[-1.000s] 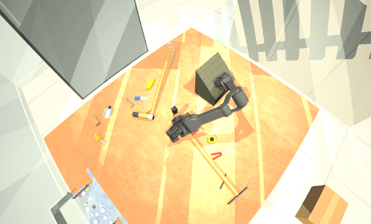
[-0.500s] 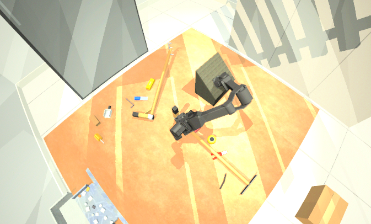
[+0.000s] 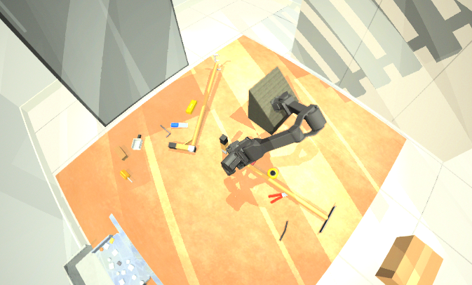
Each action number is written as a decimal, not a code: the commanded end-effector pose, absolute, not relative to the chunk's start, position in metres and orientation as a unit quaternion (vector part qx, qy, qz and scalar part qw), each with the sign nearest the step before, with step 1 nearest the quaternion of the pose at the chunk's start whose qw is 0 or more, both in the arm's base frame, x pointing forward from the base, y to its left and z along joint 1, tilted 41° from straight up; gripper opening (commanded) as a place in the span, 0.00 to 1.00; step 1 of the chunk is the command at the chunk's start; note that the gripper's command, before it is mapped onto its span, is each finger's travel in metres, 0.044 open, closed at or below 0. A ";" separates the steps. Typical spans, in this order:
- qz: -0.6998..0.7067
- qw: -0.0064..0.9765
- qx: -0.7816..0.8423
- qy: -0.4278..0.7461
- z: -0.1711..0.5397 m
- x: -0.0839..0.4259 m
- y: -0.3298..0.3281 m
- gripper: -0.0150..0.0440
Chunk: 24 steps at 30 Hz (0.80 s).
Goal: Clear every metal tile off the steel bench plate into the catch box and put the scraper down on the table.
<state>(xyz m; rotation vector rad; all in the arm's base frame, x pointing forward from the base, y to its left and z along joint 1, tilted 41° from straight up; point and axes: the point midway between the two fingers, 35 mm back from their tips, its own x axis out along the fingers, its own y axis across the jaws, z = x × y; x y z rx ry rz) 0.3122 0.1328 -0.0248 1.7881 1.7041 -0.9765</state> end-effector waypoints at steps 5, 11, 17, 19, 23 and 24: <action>-0.360 0.232 0.649 0.629 -0.024 0.293 0.137 0.25; -0.360 0.232 0.649 0.629 -0.024 0.283 0.137 0.25; -0.360 0.232 0.649 0.629 -0.024 0.273 0.137 0.25; -0.360 0.232 0.649 0.629 -0.024 0.270 0.137 0.25; -0.360 0.232 0.649 0.629 -0.024 0.269 0.137 0.25; -0.356 0.245 0.657 0.618 -0.023 0.281 0.131 0.25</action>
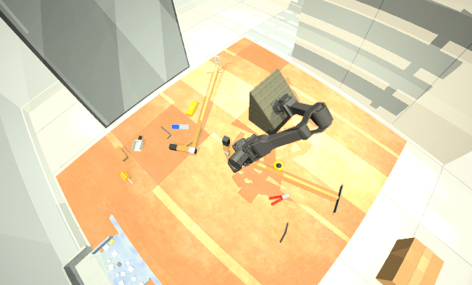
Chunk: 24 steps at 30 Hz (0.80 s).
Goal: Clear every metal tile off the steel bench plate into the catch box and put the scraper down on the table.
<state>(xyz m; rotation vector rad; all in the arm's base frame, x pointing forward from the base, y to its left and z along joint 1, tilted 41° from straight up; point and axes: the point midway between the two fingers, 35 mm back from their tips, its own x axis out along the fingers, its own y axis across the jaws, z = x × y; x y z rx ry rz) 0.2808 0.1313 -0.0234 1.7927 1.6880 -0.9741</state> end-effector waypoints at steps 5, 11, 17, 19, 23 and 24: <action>-0.345 0.253 0.667 0.610 -0.016 0.286 0.120 0.25; -0.347 0.253 0.666 0.610 -0.006 0.288 0.111 0.25; -0.349 0.253 0.664 0.611 0.004 0.290 0.102 0.25; -0.350 0.253 0.664 0.611 0.007 0.290 0.099 0.25; -0.351 0.252 0.663 0.612 0.014 0.290 0.094 0.25; -0.352 0.252 0.662 0.612 0.016 0.290 0.092 0.25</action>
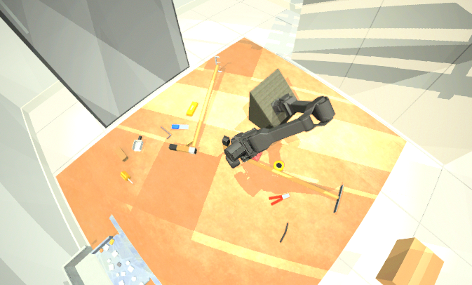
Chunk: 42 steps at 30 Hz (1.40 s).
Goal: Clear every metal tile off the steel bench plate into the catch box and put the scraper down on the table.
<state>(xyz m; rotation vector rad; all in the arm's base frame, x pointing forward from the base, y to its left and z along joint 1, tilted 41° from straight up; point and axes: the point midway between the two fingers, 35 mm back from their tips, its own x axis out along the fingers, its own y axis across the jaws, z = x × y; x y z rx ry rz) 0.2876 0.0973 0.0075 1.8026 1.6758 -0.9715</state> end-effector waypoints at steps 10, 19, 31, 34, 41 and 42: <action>-0.355 0.249 0.659 0.614 0.035 0.289 0.078 0.25; -0.358 0.246 0.656 0.617 0.052 0.286 0.067 0.25; -0.298 0.307 0.638 0.640 0.052 0.308 0.052 0.25; -0.277 0.329 0.630 0.647 0.051 0.316 0.046 0.25; -0.227 0.378 0.609 0.659 0.049 0.333 0.033 0.25; -0.220 0.385 0.605 0.661 0.048 0.336 0.031 0.25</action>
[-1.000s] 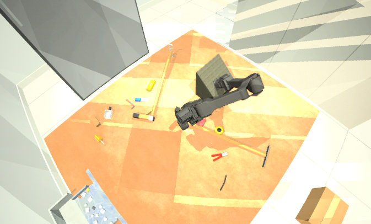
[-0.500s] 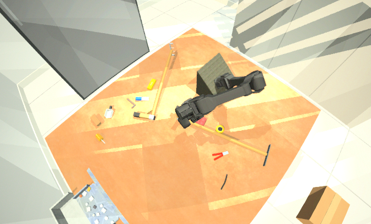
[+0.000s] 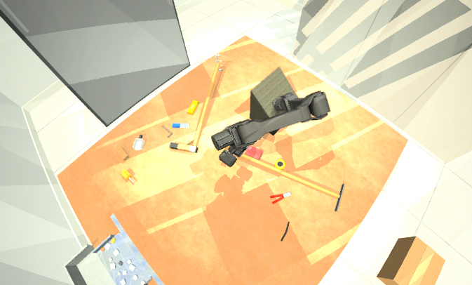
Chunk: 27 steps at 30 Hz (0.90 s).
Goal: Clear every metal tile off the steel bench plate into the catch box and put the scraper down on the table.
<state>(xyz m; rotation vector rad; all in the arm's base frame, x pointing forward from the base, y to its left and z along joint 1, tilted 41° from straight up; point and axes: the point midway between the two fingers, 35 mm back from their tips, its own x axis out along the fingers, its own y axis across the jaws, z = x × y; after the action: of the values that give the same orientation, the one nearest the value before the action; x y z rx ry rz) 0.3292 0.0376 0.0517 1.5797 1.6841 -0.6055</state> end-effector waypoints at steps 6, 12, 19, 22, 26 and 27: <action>-0.177 0.427 0.584 0.668 0.045 0.350 0.018 0.25; -0.134 0.467 0.559 0.672 0.042 0.363 0.005 0.25; -0.084 0.512 0.526 0.674 0.037 0.377 -0.011 0.25; -0.063 0.530 0.511 0.674 0.035 0.383 -0.018 0.25; -0.035 0.554 0.490 0.672 0.032 0.390 -0.027 0.25; -0.028 0.560 0.484 0.671 0.031 0.392 -0.030 0.25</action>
<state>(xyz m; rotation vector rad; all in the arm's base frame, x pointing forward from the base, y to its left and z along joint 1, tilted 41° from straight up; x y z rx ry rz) 0.3878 -0.0215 0.0357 1.1832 1.5916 -0.1046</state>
